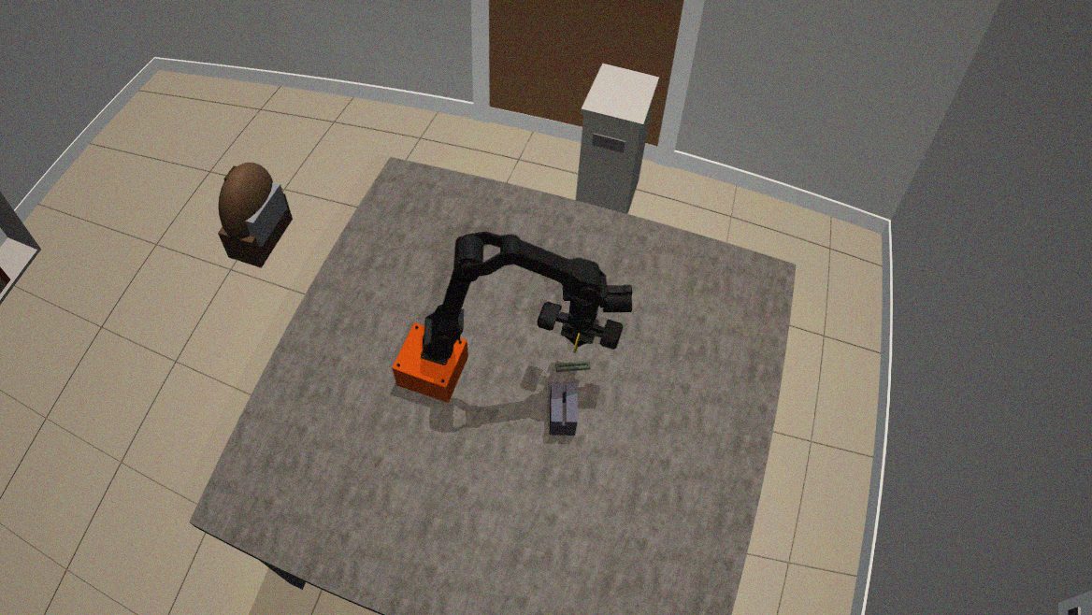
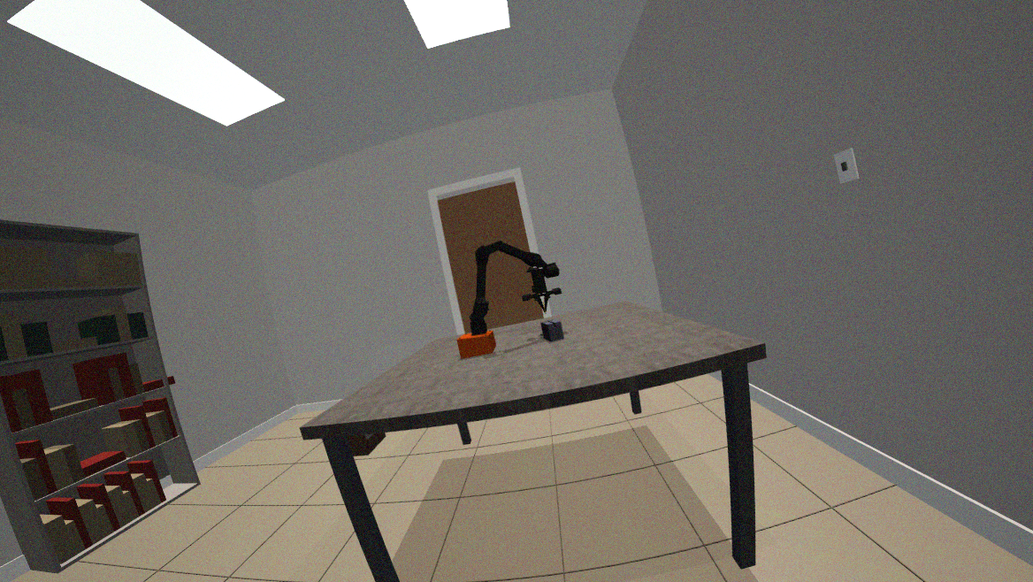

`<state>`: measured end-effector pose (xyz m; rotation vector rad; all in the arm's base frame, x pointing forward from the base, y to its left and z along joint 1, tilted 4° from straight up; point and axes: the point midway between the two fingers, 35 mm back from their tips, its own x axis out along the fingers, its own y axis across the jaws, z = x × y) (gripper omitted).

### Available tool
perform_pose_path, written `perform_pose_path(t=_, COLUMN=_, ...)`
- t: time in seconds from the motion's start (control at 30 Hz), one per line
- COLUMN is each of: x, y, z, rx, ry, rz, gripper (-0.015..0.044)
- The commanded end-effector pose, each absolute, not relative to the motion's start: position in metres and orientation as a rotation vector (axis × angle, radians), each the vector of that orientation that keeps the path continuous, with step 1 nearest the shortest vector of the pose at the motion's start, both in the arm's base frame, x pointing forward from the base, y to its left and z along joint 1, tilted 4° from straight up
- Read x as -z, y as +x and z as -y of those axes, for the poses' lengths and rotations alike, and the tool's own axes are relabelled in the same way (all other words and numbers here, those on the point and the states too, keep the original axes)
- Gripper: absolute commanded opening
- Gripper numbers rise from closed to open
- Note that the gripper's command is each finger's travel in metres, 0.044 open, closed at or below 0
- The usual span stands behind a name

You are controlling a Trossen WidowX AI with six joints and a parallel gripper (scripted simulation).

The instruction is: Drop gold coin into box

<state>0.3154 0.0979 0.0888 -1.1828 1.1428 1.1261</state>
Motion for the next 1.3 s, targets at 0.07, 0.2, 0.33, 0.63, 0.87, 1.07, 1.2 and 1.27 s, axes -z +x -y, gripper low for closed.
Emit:
perform_pose_path(t=0.07, x=-0.09, y=0.316, z=-0.098, rx=-1.252, ry=-1.326, rz=-1.056, gripper=0.0)
perform_pose_path(t=0.2, x=-0.09, y=0.317, z=-0.098, rx=-1.329, ry=-1.412, rz=-0.997, gripper=0.0)
perform_pose_path(t=0.33, x=-0.09, y=0.317, z=-0.098, rx=-1.332, ry=-1.417, rz=-0.994, gripper=0.0)
perform_pose_path(t=0.63, x=-0.089, y=0.321, z=-0.079, rx=-1.332, ry=-1.419, rz=-0.995, gripper=0.0)
perform_pose_path(t=0.87, x=-0.089, y=0.324, z=-0.061, rx=-1.332, ry=-1.421, rz=-0.997, gripper=0.0)
perform_pose_path(t=1.07, x=-0.088, y=0.326, z=-0.046, rx=-1.332, ry=-1.422, rz=-0.998, gripper=0.0)
perform_pose_path(t=1.2, x=-0.088, y=0.327, z=-0.035, rx=-1.332, ry=-1.423, rz=-0.999, gripper=0.0)
perform_pose_path(t=1.27, x=-0.088, y=0.327, z=-0.03, rx=-1.332, ry=-1.423, rz=-0.999, gripper=0.0)
